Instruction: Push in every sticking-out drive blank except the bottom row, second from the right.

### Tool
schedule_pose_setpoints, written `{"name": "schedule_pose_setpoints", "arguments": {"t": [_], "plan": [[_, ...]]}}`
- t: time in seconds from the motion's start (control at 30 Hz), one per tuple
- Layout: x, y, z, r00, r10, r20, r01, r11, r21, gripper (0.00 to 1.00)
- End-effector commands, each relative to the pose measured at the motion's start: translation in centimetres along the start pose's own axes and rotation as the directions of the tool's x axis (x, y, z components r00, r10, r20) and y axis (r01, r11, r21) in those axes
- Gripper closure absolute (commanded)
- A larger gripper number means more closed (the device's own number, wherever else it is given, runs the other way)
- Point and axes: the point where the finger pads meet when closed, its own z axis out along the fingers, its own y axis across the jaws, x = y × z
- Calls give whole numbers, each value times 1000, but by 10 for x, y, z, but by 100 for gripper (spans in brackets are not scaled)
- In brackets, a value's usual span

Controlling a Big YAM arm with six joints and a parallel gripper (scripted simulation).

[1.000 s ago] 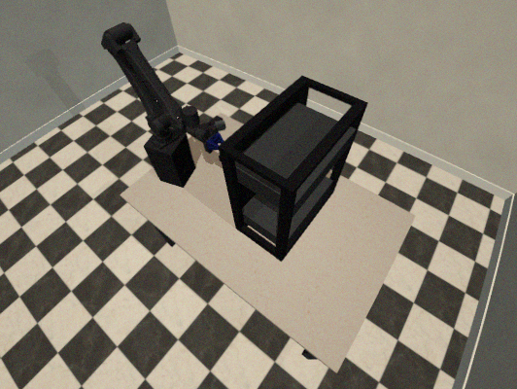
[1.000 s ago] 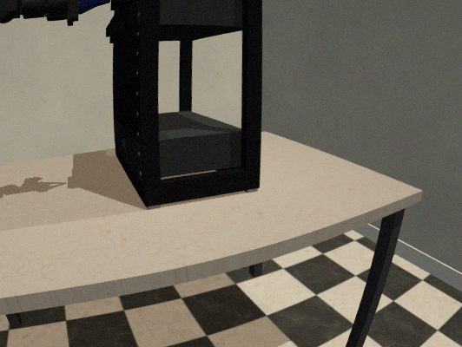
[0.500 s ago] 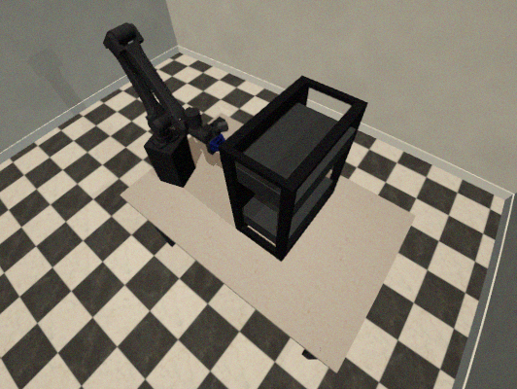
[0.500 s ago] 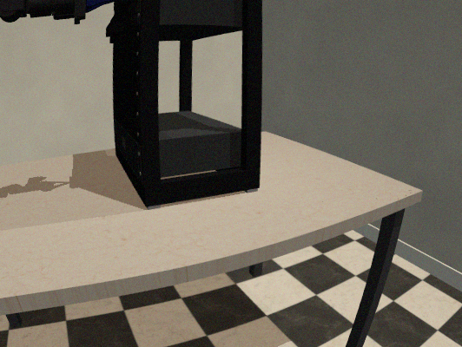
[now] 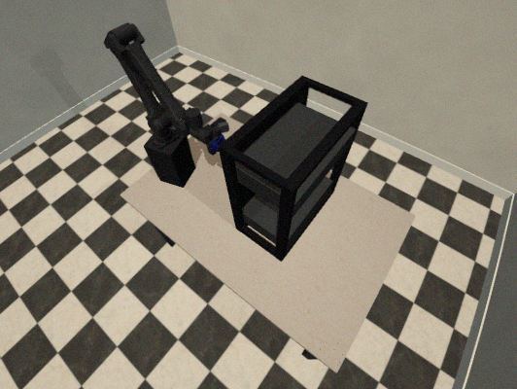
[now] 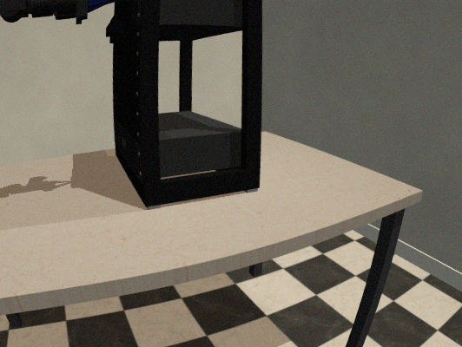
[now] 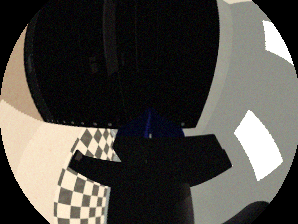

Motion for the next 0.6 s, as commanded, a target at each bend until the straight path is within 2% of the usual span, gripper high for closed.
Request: {"name": "schedule_pose_setpoints", "arguments": {"t": [0.0,0.07,0.13,0.2,0.57], "plan": [[3,-10,30,1000,7,-6,-7,1000,24,100],[3,-6,35,1000,7,-7,-6,1000,10,100],[2,-7,39,1000,7,-6,-7,1000,20,100],[2,-3,42,1000,7,-5,-7,1000,4,100],[1,-2,43,1000,7,-2,-7,1000,5,100]]}}
